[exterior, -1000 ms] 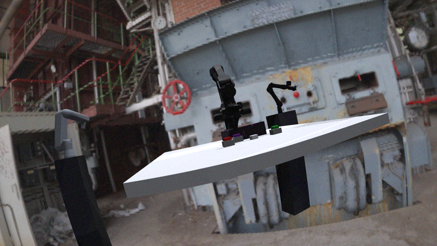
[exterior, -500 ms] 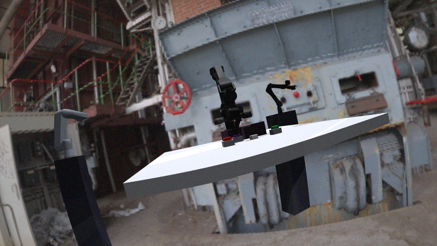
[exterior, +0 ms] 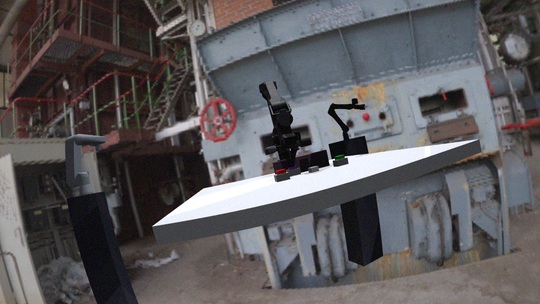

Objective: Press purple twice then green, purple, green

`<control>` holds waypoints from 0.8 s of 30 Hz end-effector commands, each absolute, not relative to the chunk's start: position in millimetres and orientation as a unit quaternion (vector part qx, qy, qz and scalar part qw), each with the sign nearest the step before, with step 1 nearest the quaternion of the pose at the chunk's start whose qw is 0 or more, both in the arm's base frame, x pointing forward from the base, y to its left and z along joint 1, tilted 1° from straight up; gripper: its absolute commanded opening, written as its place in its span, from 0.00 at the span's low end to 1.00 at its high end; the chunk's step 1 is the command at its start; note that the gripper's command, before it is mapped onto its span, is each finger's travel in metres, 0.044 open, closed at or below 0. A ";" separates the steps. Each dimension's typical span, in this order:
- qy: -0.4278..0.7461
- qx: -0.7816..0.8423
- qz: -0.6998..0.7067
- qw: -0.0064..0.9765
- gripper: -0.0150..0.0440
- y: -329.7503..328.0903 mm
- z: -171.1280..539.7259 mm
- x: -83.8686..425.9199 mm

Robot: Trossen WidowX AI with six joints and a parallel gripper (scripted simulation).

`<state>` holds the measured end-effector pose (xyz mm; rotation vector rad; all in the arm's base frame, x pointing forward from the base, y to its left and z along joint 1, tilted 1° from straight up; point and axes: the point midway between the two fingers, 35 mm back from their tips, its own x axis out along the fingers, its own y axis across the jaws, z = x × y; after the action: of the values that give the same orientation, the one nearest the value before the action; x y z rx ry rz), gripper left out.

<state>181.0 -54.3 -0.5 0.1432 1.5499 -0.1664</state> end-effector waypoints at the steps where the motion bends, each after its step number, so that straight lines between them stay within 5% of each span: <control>1: 0.702 0.062 -0.075 0.706 0.29 -54.8 -1.8 179.5; 24: 0.701 0.062 -0.075 0.706 0.29 -54.7 17.9 180.3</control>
<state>181.8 -54.1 24.8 0.1416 1.5484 -0.1653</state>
